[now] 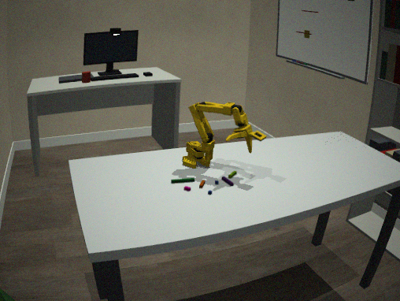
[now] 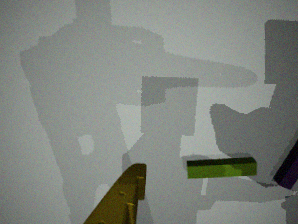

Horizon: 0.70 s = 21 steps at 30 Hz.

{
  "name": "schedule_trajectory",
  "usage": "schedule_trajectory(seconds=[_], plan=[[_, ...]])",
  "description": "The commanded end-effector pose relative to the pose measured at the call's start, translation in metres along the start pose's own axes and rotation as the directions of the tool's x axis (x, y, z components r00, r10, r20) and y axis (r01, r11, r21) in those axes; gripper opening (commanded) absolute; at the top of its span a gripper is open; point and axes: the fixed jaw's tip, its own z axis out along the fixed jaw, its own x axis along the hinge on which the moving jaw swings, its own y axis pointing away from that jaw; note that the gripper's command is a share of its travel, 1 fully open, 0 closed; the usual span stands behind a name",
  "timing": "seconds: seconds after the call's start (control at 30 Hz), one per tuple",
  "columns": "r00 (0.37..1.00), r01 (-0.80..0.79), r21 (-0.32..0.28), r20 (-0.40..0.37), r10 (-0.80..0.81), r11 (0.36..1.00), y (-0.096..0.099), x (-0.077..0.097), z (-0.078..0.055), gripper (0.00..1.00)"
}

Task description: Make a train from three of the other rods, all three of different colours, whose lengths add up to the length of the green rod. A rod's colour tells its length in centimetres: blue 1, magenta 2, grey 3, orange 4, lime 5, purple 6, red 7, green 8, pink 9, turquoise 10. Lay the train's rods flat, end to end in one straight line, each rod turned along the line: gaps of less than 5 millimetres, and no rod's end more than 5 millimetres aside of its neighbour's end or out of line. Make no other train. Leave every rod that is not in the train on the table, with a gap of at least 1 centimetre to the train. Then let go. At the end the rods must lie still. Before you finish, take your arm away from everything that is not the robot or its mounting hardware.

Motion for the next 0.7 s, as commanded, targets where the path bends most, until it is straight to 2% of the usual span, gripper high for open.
schedule_trajectory(seconds=[0.0,0.1,0.13,0.67], plan=[[0.994,0.027,-0.02,0.103,-0.025,0.999,0.0,-0.014,-0.013,1.0],[0.994,0.034,-0.018,0.104,-0.031,0.999,0.0,-0.014,-0.012,1.0],[1.0,0.028,0.003,0.001,-0.028,1.0,-0.003,0.001,0.001,1.0],[0.992,0.124,0.014,0.023,-0.124,0.992,-0.01,0.0,0.001,1.0]])
